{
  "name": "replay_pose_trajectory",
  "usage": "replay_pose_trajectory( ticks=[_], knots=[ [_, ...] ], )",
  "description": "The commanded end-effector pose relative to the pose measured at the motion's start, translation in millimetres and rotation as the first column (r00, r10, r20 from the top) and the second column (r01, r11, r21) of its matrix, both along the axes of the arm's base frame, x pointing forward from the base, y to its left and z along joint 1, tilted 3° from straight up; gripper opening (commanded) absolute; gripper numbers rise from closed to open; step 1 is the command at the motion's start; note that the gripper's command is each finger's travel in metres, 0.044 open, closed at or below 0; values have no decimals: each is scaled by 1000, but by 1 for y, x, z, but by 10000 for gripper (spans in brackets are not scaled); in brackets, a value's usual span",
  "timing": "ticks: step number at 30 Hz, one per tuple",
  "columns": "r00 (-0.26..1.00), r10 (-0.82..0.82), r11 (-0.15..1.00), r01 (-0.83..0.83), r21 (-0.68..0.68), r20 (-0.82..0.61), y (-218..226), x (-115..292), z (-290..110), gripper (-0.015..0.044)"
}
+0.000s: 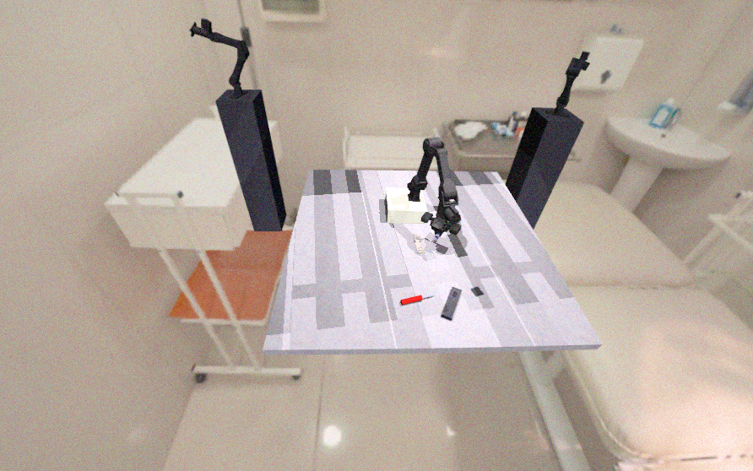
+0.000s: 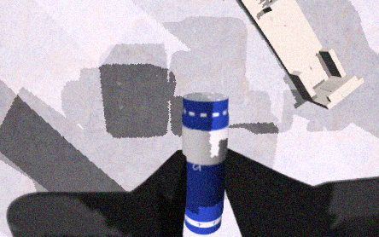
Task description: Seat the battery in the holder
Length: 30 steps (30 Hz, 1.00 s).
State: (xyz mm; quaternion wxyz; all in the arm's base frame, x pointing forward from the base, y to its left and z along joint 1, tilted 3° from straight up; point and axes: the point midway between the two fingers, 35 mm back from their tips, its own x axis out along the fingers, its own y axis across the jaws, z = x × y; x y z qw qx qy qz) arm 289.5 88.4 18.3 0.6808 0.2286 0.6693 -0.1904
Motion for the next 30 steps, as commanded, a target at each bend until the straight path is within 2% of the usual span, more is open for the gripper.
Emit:
replay_pose_trajectory(
  ticks=[1, 8, 18, 30],
  knots=[
    [992, 122, 992, -122, -3, 12, -17, 6, 5, 64],
    [935, 354, 935, -353, -19, 22, -50, 12, 10, 64],
    [785, 619, 785, -618, -43, 25, -92, 14, 18, 64],
    [772, 635, 772, -636, -7, -29, -94, 13, 8, 64]
  ],
)
